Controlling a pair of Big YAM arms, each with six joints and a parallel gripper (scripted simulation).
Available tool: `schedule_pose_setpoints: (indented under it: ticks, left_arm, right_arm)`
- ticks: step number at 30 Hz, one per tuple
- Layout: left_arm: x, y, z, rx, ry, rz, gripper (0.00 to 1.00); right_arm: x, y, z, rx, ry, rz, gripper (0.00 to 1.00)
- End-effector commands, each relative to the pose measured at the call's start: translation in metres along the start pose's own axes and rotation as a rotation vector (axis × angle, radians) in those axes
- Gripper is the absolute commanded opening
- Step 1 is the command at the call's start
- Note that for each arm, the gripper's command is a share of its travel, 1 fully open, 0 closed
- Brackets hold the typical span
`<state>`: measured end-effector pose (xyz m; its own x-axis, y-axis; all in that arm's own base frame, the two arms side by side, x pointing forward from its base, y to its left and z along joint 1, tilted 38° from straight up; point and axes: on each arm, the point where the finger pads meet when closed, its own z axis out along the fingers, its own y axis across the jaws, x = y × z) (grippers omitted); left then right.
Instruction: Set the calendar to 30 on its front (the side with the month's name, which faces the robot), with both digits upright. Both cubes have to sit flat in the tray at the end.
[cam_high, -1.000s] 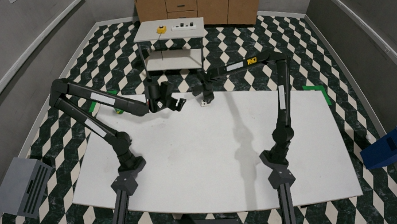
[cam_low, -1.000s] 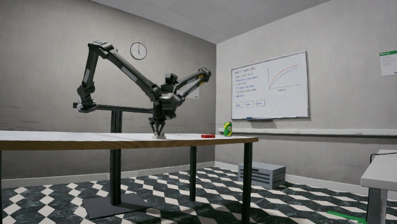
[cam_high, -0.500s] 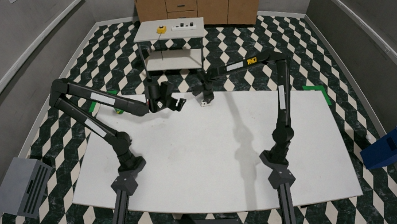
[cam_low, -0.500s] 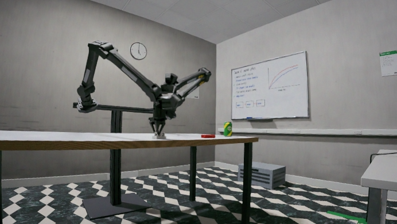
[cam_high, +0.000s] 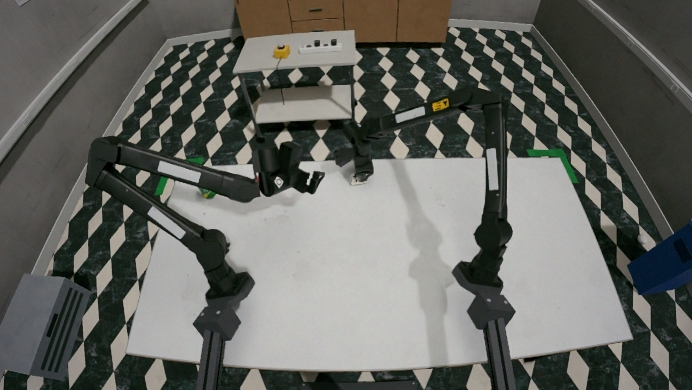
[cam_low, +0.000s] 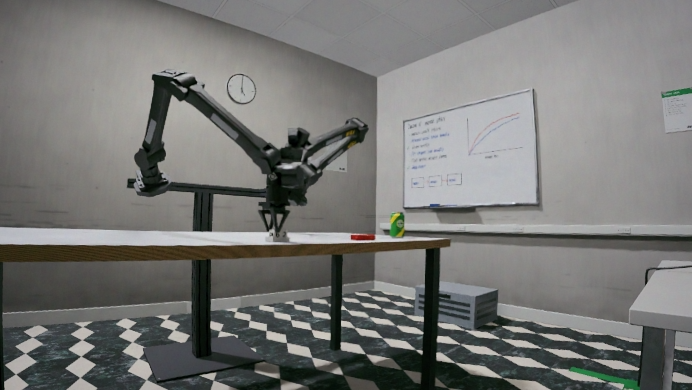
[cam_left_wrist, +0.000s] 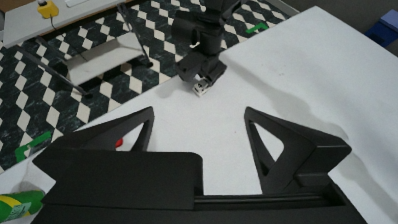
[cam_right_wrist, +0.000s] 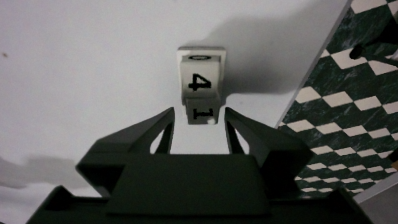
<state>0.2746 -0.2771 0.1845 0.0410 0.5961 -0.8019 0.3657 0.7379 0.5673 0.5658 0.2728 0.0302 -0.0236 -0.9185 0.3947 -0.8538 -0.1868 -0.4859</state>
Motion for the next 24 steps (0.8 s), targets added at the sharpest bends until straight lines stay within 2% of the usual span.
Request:
schedule_pose_setpoints:
  ticks: [1,2,5,10,11,12,13,14,15,16,18,23,24]
  left_arm:
    - [-0.002,-0.002,0.001,0.002,0.001,-0.002,1.00]
    - [-0.002,-0.002,0.001,0.002,0.001,-0.002,1.00]
    - [-0.002,-0.002,0.001,0.002,0.001,-0.002,1.00]
    - [-0.002,-0.002,0.001,0.002,0.001,-0.002,1.00]
    - [-0.002,-0.002,0.001,0.002,0.001,-0.002,1.00]
    - [-0.002,-0.002,0.001,0.002,0.001,-0.002,1.00]
    - [-0.002,-0.002,0.001,0.002,0.001,-0.002,1.00]
    - [-0.002,-0.002,0.001,0.002,0.001,-0.002,1.00]
    - [-0.002,-0.002,0.001,0.002,0.001,-0.002,1.00]
    - [-0.002,-0.002,0.001,0.002,0.001,-0.002,1.00]
    - [-0.002,-0.002,0.001,0.002,0.001,-0.002,1.00]
    - [-0.002,-0.002,0.001,0.002,0.001,-0.002,1.00]
    - [-0.002,-0.002,0.001,0.002,0.001,-0.002,1.00]
  right_arm:
    - [-0.009,-0.009,-0.025,0.047,-0.025,0.023,0.54]
    - [-0.010,-0.017,-0.030,0.062,-0.034,0.036,0.54]
    - [-0.009,-0.006,-0.036,0.057,-0.032,0.032,0.54]
    - [-0.008,-0.011,-0.052,0.060,-0.035,0.035,0.54]
    - [-0.008,-0.011,-0.052,0.060,-0.035,0.035,0.54]
    - [-0.004,-0.018,-0.040,0.049,-0.024,0.046,0.64]
    - [-0.003,-0.018,-0.031,0.032,-0.012,0.031,0.64]
    - [-0.007,-0.023,-0.040,0.036,-0.015,0.035,0.64]
    - [-0.009,-0.037,-0.070,0.068,-0.037,0.041,0.64]
    - [-0.007,-0.040,-0.082,0.073,-0.041,0.046,0.64]
    - [-0.007,-0.040,-0.082,0.073,-0.041,0.046,0.64]
    - [-0.004,-0.037,-0.120,0.071,-0.044,0.046,0.64]
    - [-0.008,-0.020,-0.104,0.039,-0.024,0.019,0.64]
